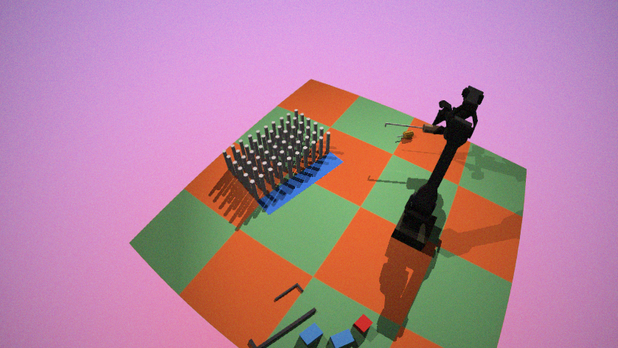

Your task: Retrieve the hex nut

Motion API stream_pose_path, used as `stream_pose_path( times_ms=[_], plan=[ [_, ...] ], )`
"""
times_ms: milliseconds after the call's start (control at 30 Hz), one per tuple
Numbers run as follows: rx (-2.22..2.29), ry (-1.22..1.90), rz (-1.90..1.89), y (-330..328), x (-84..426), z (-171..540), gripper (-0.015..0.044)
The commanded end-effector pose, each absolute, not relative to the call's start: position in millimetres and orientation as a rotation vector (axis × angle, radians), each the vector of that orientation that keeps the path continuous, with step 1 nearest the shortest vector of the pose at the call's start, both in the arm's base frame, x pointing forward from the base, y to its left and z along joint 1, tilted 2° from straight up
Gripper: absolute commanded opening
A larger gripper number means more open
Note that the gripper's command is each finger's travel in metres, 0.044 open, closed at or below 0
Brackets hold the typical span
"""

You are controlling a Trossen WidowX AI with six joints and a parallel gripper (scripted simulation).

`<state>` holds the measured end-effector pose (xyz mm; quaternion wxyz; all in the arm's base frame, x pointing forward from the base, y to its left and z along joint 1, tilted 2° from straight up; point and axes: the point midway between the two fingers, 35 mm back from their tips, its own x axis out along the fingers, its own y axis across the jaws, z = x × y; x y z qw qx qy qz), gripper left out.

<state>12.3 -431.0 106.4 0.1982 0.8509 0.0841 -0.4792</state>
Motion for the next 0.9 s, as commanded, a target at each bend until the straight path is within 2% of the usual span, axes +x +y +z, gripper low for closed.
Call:
stream_pose_path(
  times_ms=[0,200,867],
  plan=[
    [2.377,0.227,-1.341,-428,13,132,0.0000],
    [2.374,0.231,-1.340,-424,15,148,0.0000],
    [2.077,0.528,-1.264,-401,81,149,0.0000]
  ],
)
